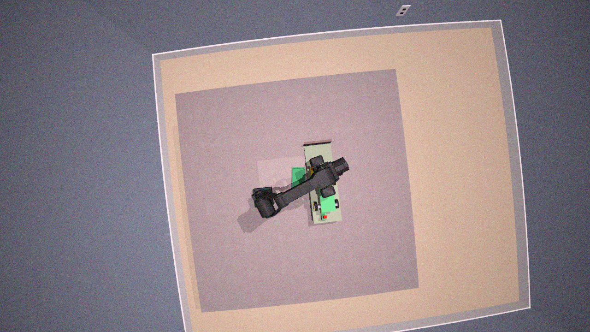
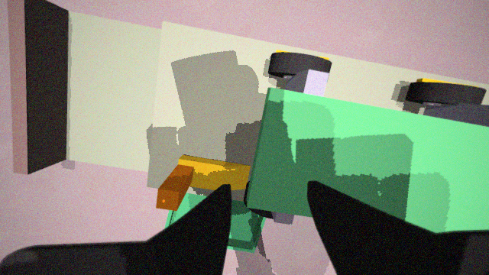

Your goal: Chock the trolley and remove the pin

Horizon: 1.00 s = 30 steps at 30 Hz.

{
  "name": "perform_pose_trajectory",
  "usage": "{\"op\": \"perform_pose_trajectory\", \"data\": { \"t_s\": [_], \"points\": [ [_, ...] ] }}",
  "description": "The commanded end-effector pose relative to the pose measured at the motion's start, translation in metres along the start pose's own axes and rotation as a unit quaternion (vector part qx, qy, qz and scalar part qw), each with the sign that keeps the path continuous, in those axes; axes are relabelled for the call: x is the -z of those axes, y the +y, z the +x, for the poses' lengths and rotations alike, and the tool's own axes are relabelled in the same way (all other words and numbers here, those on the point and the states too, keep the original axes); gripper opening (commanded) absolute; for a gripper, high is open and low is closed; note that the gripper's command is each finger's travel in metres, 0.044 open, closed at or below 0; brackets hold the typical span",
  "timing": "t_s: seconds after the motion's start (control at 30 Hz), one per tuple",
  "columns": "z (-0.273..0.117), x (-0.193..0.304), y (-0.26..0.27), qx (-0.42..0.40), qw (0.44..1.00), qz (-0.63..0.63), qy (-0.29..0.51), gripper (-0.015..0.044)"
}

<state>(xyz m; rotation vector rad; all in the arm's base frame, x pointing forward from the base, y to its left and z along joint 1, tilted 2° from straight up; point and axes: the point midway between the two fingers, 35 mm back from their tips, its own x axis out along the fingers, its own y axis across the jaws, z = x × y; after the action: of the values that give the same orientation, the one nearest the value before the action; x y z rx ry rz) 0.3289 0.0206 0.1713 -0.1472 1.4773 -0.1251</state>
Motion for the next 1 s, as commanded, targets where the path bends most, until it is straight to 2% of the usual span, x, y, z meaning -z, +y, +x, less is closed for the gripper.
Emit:
{"op": "perform_pose_trajectory", "data": {
  "t_s": [0.0,0.47,0.97],
  "points": [
    [-0.003,-0.002,-0.022,0.012,0.997,-0.075,0.000,0.0190],
    [-0.005,0.007,-0.090,0.036,0.943,-0.328,0.031,0.0190],
    [-0.009,0.032,-0.159,0.033,0.814,-0.574,0.082,0.0190]
  ]
}}
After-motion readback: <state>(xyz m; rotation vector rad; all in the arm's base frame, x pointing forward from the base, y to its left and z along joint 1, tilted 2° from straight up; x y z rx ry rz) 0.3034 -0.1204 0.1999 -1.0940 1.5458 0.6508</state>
